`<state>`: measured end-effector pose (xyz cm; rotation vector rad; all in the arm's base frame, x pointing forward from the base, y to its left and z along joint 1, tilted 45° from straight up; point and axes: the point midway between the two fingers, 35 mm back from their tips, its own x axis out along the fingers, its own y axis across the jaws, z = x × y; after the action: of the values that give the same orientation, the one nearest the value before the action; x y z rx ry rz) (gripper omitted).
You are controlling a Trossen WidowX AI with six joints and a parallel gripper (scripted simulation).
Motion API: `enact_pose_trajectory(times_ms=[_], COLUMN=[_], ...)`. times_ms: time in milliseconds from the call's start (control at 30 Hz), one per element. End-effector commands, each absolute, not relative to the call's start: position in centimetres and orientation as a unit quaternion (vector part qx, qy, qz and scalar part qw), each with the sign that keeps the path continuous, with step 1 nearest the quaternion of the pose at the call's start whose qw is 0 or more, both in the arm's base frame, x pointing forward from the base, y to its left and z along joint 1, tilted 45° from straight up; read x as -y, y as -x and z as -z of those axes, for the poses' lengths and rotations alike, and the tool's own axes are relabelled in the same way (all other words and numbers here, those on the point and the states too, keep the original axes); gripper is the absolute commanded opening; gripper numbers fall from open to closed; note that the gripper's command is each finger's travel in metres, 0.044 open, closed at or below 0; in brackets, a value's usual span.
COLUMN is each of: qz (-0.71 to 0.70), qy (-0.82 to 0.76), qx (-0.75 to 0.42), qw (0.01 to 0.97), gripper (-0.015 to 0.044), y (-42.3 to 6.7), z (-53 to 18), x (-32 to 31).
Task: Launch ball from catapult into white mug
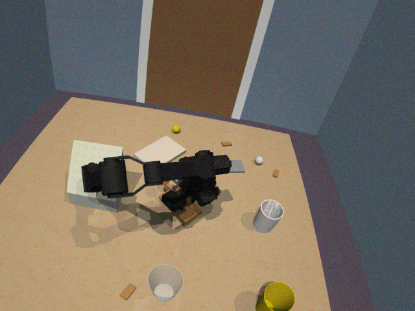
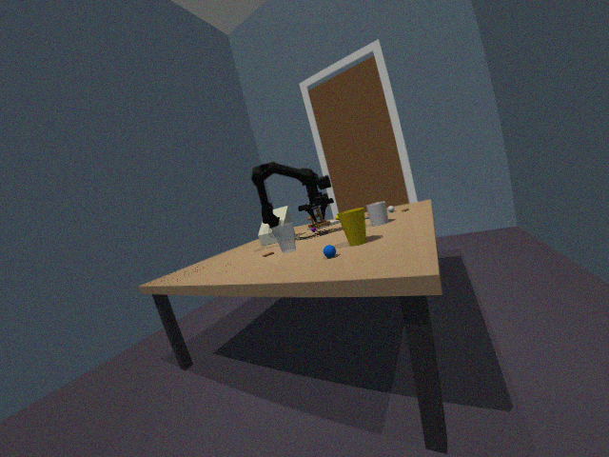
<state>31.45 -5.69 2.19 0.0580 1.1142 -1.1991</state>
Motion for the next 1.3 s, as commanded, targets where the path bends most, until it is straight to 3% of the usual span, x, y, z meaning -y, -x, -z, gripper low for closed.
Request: enact_pose_trajectory(times_ms=[0,1167,1267], qz=[0.529,0.533,0.533], qy=[-0.023,-0.028,-0.028], qx=[-0.5,-0.498,-0.498], qw=[0.686,0.684,0.684], gripper=[0.0,0.0,0.0079], y=[-31.7,-31.6,-31.6], z=[-2.2,0.9,0.9], x=[5.5,8.7,8.7])
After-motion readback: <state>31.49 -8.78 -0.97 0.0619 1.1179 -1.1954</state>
